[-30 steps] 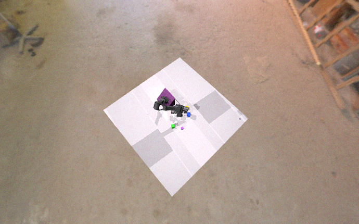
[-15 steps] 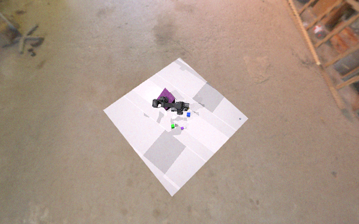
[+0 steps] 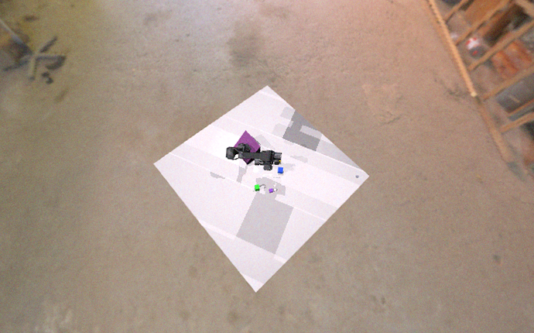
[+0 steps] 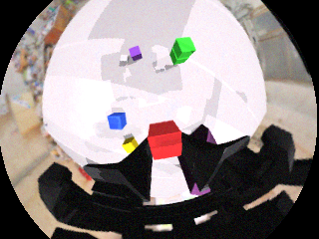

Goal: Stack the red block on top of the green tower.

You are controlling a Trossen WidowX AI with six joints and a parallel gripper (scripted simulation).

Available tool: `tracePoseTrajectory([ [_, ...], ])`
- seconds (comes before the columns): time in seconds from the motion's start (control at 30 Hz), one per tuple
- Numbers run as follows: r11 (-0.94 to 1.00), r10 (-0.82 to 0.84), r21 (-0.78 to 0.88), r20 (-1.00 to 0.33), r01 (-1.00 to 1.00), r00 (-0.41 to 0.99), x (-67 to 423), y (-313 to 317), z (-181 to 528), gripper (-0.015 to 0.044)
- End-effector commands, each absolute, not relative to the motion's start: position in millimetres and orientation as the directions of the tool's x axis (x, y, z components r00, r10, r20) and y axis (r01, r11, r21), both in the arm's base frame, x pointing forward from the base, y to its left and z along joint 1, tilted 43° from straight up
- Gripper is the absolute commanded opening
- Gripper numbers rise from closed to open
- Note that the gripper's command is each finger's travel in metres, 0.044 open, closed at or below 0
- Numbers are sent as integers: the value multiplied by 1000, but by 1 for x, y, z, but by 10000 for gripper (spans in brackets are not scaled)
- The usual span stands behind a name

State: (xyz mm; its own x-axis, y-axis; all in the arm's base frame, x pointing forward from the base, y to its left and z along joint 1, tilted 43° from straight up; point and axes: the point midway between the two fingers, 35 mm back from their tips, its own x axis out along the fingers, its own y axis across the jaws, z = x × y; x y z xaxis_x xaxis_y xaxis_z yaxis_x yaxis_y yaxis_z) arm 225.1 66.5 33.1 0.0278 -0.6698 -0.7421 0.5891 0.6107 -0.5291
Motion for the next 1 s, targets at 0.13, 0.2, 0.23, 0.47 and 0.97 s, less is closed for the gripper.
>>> tracePoseTrajectory([
  [0.13,622,-656,-515,-754,590,32,255,46,58,0],
  [0.2,623,-654,-514,-755,589,34,263,39,66,0],
  [0.23,624,-654,-513,-756,589,34,266,35,70,0],
  [0.47,623,-656,-513,-754,591,37,288,5,98,0],
  [0.97,603,-678,-529,-735,597,34,305,-50,143,0],
])
